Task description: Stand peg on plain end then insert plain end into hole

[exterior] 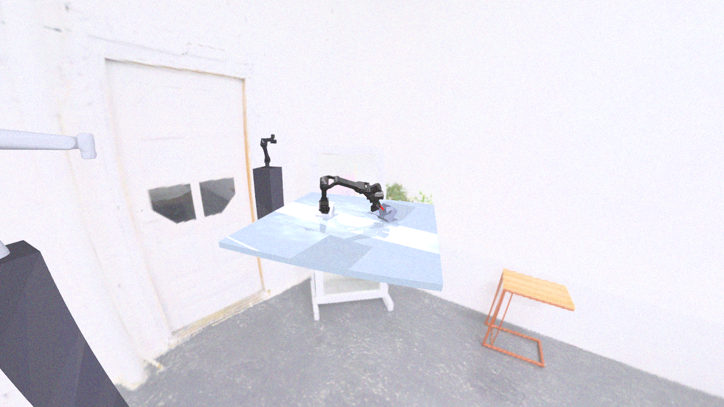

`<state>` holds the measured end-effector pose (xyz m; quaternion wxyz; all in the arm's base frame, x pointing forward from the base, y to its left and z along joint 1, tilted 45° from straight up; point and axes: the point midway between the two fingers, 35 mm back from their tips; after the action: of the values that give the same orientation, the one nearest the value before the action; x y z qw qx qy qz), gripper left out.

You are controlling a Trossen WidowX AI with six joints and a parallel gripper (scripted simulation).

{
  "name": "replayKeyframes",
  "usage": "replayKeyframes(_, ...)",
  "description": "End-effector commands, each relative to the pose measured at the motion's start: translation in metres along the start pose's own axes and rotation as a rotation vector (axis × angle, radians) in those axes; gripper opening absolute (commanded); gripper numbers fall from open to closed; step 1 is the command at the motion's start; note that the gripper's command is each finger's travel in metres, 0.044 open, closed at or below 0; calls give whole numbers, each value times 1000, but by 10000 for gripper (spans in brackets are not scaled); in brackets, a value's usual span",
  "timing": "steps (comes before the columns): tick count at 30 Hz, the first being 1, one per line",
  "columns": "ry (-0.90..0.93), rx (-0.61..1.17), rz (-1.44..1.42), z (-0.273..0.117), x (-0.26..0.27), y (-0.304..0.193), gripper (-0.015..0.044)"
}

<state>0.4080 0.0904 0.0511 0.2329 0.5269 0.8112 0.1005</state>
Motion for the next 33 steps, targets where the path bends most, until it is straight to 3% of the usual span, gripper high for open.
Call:
replayKeyframes(1, 5, 2, -7, 6, 1, 0, 0)
replayKeyframes(33, 0, -1, 1, 15, 2, -1, 0)
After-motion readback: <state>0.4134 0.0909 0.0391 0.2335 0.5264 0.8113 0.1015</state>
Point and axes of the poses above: the point midway between the two fingers, 35 mm back from their tips, its own z axis out along the fingers, its own x axis across the jaws, y = z × x, and after that the axes turned 7 degrees about -z, right-handed
